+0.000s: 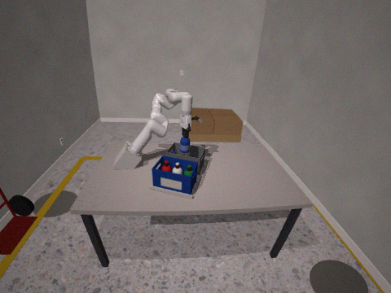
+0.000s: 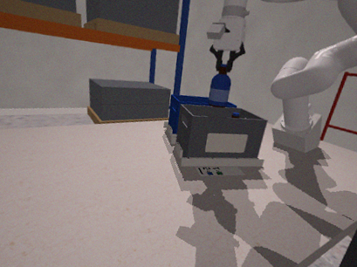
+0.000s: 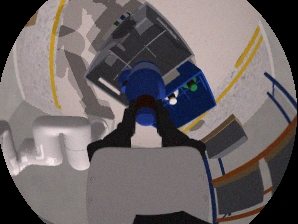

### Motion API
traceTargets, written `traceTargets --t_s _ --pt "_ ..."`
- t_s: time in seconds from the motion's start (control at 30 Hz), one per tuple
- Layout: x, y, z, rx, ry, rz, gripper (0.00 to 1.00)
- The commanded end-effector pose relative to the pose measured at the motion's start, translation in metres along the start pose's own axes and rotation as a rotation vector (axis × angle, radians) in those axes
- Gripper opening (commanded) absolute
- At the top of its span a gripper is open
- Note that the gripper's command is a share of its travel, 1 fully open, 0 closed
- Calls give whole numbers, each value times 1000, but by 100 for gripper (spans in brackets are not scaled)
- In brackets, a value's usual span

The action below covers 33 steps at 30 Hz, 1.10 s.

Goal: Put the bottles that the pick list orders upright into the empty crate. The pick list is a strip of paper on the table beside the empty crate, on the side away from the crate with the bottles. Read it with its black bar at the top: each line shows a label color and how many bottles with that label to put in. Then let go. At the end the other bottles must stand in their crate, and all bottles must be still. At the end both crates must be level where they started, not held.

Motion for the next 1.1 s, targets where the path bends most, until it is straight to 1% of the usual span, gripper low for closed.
traceTargets --t_s 0.0,1.07 --pt "0 1 0 -1 1 2 0" --pt "1 -27 0 0 2 3 0"
Point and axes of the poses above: the point where the finger pads meet when closed, its own y axis back along the fingers, its own x axis across the jaws, z = x × y, the point moved 4 cm from there along y, back along the fingers, and after that the axes turned 10 degrees about y, right-handed, at the moved point
